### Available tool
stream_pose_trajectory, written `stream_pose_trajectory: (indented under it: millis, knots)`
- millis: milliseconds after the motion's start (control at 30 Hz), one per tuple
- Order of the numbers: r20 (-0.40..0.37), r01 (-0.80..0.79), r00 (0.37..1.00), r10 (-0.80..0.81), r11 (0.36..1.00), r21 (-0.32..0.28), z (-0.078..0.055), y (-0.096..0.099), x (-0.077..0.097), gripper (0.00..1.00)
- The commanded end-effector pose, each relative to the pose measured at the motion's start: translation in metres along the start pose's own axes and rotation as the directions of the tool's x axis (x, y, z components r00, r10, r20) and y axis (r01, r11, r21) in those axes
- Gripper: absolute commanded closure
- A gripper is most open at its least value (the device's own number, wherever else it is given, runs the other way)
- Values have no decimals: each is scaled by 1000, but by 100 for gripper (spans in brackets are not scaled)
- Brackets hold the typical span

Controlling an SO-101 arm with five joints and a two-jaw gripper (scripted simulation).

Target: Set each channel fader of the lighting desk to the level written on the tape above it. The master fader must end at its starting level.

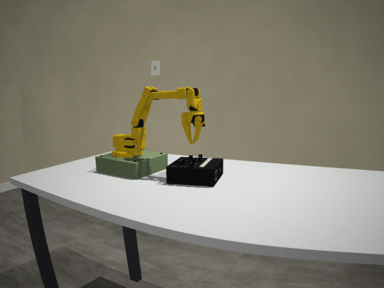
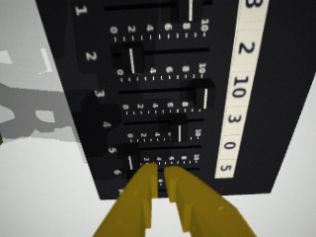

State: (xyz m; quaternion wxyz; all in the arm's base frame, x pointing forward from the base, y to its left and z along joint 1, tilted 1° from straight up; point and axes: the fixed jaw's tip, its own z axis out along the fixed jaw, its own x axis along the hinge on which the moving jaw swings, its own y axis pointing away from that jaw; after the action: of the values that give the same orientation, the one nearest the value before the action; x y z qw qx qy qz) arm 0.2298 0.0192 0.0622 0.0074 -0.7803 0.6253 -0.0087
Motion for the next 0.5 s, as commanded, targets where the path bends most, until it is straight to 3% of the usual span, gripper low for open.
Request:
stream_pose_trajectory:
  millis: [0, 467]
  knots:
    - [3, 20, 1000, -20, 1000, -8, 0, 0, -2, 100]
    - [0, 21, 1000, -21, 1000, 10, 3, -9, 2, 100]
